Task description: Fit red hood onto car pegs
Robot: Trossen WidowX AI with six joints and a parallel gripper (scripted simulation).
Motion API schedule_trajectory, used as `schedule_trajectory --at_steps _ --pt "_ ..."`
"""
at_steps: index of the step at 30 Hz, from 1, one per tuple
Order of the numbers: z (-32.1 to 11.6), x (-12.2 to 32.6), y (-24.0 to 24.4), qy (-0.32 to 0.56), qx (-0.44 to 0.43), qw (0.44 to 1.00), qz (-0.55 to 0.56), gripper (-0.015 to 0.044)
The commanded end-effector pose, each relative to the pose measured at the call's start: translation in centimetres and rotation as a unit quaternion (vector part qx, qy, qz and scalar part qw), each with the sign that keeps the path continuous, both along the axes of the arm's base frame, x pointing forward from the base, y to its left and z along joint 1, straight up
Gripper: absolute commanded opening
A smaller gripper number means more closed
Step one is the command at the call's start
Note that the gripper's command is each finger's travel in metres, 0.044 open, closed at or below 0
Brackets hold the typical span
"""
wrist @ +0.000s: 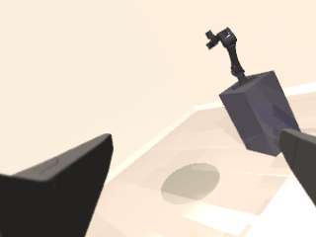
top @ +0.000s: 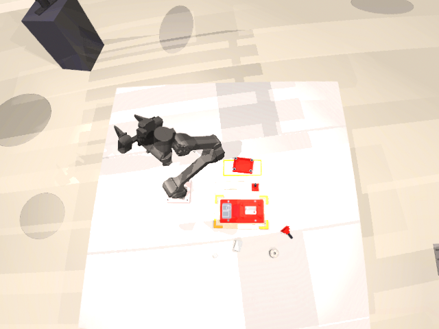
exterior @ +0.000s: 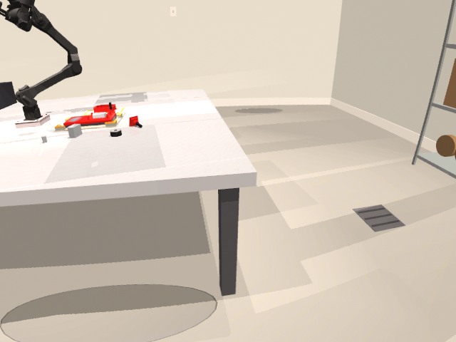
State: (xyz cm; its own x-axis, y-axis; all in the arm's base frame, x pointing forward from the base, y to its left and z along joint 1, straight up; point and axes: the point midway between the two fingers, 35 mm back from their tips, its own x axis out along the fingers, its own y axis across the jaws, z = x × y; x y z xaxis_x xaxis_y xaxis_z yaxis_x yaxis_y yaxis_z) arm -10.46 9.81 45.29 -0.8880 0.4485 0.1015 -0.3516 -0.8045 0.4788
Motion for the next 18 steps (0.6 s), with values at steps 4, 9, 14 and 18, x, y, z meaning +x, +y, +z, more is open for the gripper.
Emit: schedule_trajectory --at_steps 4,9,14,18 --pt "-0.4 -3.0 -4.4 -0.016 0.033 0.995 0.094 0.0440" --pt "-1.3 -4.6 -9.3 -0.027 0.062 0.977 0.202 0.0440" --pt "-2.3 -5.1 -15.2 -0.033 0.078 0.947 0.309 0.0440" --pt "-2.6 -4.7 -17.6 -0.020 0.049 0.929 0.367 0.0440"
